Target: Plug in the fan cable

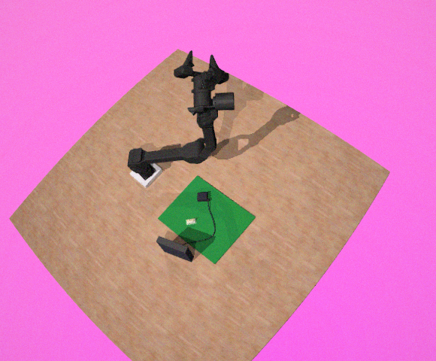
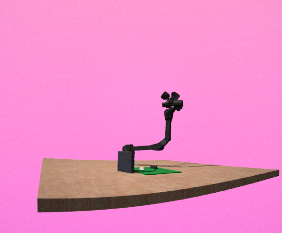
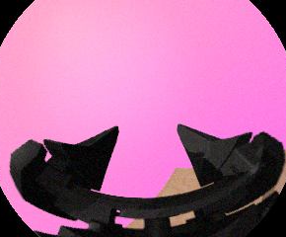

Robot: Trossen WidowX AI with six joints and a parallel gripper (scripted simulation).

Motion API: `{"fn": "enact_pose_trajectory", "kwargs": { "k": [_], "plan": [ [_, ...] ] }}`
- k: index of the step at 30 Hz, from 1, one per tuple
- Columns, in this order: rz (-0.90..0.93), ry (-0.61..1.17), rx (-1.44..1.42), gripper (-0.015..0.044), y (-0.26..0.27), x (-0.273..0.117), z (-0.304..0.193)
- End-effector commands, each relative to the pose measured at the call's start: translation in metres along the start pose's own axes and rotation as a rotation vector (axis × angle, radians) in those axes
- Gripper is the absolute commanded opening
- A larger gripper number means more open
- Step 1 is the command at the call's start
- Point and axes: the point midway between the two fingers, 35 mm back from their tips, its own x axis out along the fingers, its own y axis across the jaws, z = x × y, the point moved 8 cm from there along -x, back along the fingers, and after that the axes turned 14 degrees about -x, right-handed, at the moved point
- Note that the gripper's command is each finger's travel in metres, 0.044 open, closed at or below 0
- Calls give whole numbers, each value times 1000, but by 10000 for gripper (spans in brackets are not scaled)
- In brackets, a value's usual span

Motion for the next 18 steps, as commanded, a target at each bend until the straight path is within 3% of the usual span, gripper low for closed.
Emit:
{"fn": "enact_pose_trajectory", "kwargs": {
  "k": [1,4,13,18],
  "plan": [
    [0,0,0,426,0,0,0],
    [0,0,0,440,0,0,0],
    [265,3,-98,210,69,45,-18],
    [396,-38,-224,210,116,50,-26]
  ]
}}
